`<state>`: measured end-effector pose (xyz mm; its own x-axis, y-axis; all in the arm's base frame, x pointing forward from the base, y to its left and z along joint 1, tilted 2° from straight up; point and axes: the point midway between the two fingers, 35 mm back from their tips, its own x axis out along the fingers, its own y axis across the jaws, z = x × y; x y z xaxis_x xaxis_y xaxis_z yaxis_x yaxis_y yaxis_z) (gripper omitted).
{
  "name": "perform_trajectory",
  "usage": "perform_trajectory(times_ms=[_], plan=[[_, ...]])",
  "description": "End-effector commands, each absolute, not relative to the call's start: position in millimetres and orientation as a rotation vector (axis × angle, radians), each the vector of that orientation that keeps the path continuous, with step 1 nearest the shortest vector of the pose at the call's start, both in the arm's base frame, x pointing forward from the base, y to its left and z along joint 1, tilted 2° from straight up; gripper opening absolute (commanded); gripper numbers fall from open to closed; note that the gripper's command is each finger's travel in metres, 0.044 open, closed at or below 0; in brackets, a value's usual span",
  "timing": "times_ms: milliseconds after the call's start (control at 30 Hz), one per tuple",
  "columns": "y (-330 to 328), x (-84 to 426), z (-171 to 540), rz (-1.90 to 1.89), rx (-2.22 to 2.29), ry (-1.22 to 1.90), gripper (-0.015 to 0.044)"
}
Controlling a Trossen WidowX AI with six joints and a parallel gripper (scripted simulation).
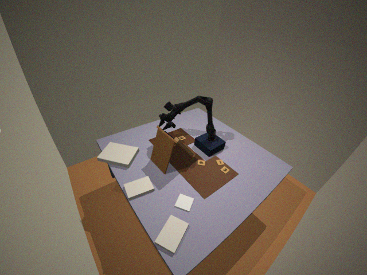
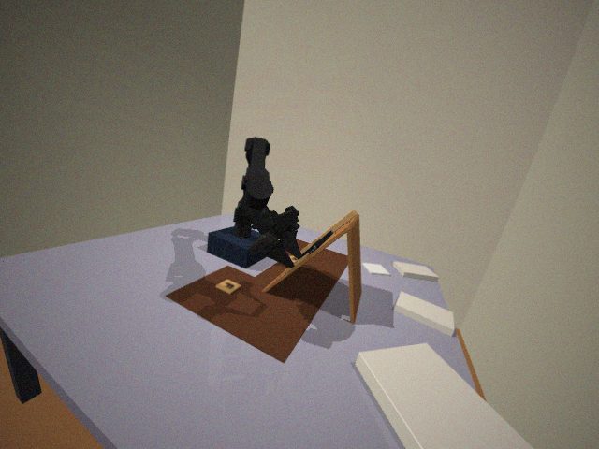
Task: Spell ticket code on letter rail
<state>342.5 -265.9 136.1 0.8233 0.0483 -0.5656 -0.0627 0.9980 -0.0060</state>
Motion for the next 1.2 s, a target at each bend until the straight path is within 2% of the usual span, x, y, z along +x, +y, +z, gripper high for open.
perform_trajectory(times_ms=[0,1167], plan=[[-263.5,341.7,136.6,0.055,-0.024,0.601,0.0000],[-244.4,340.9,137.0,0.055,-0.023,0.601,0.0000]])
